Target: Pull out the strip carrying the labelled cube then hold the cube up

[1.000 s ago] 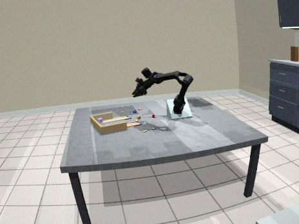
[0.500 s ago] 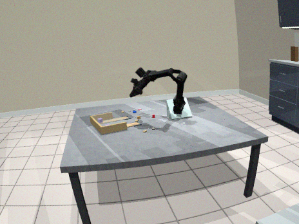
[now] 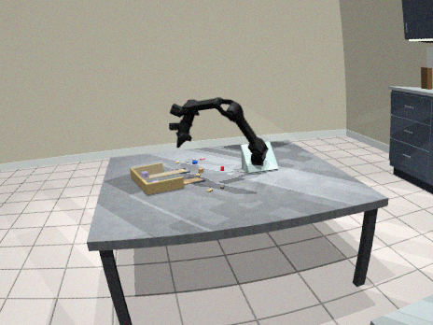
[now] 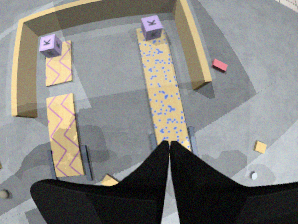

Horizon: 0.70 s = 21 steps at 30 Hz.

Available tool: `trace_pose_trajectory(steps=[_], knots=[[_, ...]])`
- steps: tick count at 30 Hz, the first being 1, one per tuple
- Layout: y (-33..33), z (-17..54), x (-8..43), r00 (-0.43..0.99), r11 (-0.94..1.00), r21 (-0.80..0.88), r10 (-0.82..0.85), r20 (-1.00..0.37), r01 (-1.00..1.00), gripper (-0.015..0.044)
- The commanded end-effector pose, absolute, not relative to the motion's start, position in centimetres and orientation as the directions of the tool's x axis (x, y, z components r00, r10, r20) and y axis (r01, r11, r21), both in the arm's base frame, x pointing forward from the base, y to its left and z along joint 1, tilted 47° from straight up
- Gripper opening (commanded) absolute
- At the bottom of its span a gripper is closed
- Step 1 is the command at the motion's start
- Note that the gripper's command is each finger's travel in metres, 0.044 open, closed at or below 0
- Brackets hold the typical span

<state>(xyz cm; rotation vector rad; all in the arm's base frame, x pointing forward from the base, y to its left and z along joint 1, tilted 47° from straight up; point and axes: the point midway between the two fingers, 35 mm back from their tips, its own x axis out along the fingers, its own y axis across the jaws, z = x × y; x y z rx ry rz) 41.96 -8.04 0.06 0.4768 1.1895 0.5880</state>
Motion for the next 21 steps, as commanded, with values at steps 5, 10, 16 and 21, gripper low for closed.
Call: trace_pose_trajectory(steps=[5,10,16,21], knots=[[-6.2,-4.9,42.7,-0.025,0.678,0.663,0.693,-0.721,-0.317,0.0],[-5.5,-6.9,42.2,-0.14,0.619,0.693,0.7,-0.7,-0.369,0.0],[-5.6,-7.0,42.1,-0.14,0.619,0.693,0.7,-0.7,-0.369,0.0],[-5.7,-7.4,41.8,-0.14,0.619,0.693,0.7,-0.7,-0.369,0.0]])
